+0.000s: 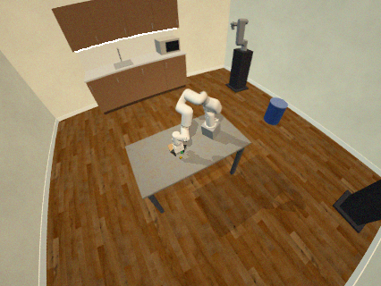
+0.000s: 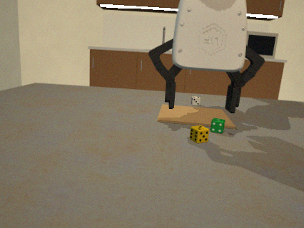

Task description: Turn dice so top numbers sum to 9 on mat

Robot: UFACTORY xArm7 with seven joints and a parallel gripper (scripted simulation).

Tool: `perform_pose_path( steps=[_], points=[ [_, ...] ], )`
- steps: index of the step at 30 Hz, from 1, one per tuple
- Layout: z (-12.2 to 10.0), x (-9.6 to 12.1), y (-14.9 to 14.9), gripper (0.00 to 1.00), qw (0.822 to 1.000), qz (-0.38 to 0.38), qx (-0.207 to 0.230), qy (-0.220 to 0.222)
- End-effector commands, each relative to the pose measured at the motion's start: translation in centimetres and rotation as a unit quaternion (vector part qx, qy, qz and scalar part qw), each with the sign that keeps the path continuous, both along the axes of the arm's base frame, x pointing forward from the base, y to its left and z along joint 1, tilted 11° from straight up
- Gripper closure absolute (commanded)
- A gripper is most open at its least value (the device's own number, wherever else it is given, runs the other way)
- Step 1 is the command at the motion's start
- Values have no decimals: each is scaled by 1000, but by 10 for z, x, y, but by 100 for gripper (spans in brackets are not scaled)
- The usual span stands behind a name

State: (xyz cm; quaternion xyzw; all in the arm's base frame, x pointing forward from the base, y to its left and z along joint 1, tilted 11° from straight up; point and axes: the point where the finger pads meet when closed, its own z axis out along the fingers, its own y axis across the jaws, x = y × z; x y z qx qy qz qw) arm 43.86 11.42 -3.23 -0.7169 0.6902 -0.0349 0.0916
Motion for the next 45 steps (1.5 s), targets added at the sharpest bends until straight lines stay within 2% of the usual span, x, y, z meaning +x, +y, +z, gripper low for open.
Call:
perform_pose_path(
  steps=[1,24,27,32,34,40,45],
  points=[
    [1,1,0,0,1000,0,0,-2],
    [4,1,0,0,1000,0,0,-2],
    [15,-1,-1,0,1000,0,0,-2],
    [47,-7,-4,0,1000,0,0,-2],
    [47,-7,-4,0,1000,0,0,-2],
    [84,-14,-7,0,1000,0,0,-2],
    [103,-17,-8,0,1000,0,0,-2]
  ],
)
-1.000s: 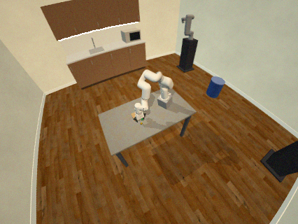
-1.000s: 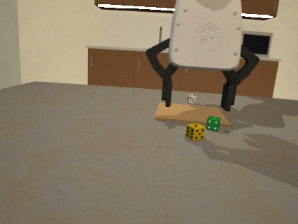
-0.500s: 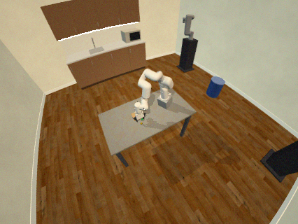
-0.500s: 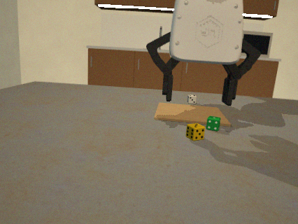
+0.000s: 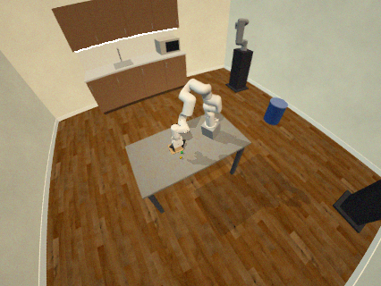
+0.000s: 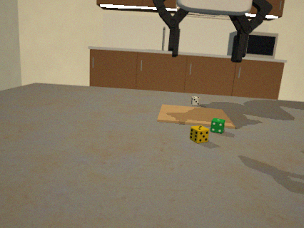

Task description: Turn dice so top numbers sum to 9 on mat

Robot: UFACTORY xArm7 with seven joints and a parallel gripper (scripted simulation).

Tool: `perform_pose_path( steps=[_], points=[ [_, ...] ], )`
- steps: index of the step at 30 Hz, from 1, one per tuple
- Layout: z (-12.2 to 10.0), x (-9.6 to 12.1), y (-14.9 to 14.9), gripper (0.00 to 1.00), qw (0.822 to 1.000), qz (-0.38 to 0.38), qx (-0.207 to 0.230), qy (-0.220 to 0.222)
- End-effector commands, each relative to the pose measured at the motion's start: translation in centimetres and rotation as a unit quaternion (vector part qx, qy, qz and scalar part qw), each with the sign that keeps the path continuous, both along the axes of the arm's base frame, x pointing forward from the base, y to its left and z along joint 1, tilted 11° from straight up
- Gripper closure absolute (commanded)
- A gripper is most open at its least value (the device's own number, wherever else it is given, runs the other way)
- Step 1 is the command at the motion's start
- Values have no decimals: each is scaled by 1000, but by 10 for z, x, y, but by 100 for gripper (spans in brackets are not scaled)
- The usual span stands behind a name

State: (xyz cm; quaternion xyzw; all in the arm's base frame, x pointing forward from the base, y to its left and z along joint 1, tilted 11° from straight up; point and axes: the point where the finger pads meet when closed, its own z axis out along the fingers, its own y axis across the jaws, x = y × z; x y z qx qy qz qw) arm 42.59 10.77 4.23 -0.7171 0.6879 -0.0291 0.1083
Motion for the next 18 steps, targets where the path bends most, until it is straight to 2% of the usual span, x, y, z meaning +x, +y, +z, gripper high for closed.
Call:
perform_pose_path(
  steps=[1,18],
  points=[
    [31,-5,-2,0,1000,-3,-16,6],
    [35,-6,-4,0,1000,-6,-15,7]
  ],
)
